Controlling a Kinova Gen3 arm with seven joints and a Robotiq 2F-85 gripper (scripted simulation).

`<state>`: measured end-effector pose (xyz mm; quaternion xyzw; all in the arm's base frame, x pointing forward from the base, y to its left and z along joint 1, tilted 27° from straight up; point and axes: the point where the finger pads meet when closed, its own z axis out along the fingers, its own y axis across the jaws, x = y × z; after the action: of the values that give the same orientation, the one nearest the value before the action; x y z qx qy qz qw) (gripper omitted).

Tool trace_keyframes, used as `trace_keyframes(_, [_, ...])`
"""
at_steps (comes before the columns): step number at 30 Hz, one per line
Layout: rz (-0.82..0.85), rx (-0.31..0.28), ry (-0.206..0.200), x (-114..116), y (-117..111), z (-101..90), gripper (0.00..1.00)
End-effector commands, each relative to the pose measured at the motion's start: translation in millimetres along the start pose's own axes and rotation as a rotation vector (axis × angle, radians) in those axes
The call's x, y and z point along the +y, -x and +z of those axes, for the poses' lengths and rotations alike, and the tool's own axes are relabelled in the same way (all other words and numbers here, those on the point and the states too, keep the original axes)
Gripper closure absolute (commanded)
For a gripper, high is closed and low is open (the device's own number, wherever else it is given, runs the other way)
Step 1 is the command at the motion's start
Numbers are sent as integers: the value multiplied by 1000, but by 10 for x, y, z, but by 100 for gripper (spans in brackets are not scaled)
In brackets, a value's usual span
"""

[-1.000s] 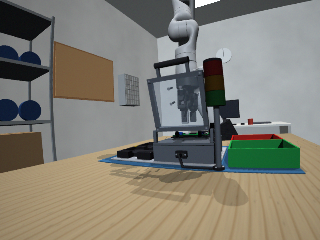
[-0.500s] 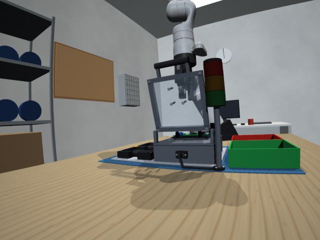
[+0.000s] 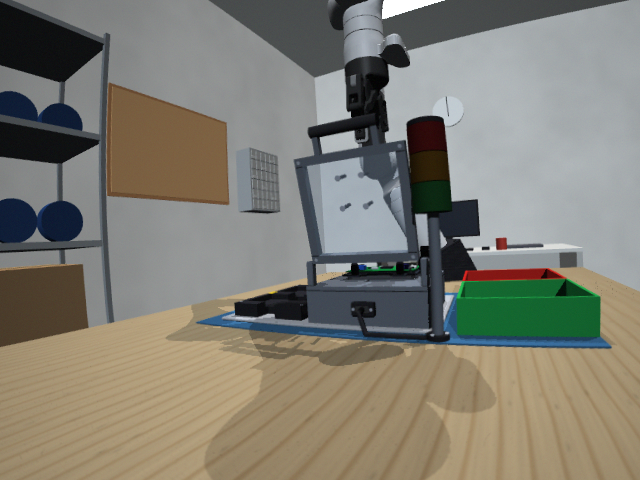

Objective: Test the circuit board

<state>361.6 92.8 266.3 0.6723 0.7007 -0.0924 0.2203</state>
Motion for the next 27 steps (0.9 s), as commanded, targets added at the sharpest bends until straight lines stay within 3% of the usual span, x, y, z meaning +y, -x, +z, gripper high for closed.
trace_keyframes(1, [-17, 25, 22, 26, -88, -167, 0])
trace_keyframes(13, [-17, 25, 22, 19, -79, -501, 0])
trace_keyframes(25, [-17, 25, 22, 17, -78, -555, 0])
trace_keyframes(26, [-17, 25, 22, 17, -78, -555, 50])
trace_keyframes(27, [-17, 25, 22, 17, -78, -555, 50])
